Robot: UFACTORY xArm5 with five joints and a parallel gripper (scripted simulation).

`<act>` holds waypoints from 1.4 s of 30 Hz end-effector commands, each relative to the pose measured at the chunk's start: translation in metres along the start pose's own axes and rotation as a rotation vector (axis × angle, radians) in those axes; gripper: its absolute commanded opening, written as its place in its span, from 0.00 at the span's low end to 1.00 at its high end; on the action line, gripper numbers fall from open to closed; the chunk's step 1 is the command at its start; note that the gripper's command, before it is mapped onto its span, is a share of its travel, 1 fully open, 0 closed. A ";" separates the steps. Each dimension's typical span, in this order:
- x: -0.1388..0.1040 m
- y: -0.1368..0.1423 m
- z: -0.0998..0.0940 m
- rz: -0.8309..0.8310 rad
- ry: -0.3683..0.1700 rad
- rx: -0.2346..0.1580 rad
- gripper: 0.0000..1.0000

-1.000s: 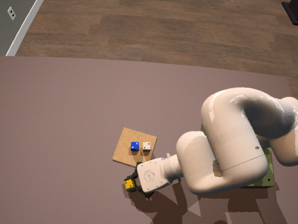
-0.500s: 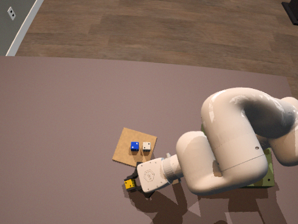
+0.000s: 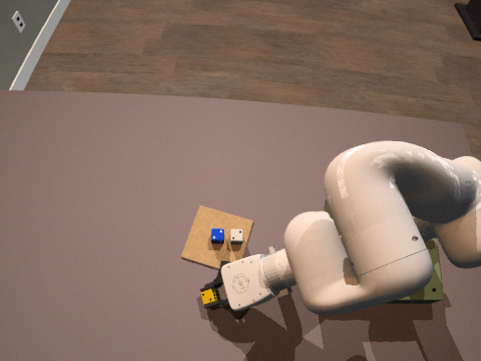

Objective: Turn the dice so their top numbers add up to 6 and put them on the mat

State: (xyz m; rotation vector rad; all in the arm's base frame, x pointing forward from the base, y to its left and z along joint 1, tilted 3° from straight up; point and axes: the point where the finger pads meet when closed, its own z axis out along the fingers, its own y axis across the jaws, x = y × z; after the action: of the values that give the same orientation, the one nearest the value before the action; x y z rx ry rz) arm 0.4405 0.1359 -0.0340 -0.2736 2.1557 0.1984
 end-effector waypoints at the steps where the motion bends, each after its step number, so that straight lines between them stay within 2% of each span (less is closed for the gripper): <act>1: -0.001 0.000 0.000 0.000 -0.002 0.000 0.35; 3: -0.001 0.000 0.000 0.000 -0.002 0.000 0.35; 4: -0.001 0.000 0.000 0.000 -0.002 0.000 0.39; 6: -0.001 0.000 0.000 0.000 -0.002 0.000 0.39; 7: -0.001 0.000 0.000 0.000 -0.002 0.000 0.43; 9: -0.001 0.000 0.000 0.000 -0.002 0.000 0.43; 10: -0.001 0.000 0.000 0.000 -0.002 0.000 0.47; 42: -0.001 0.000 0.000 0.000 -0.002 0.000 0.47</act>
State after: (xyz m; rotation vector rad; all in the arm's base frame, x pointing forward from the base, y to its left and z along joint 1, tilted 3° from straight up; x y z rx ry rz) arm 0.4405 0.1359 -0.0340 -0.2736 2.1557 0.1984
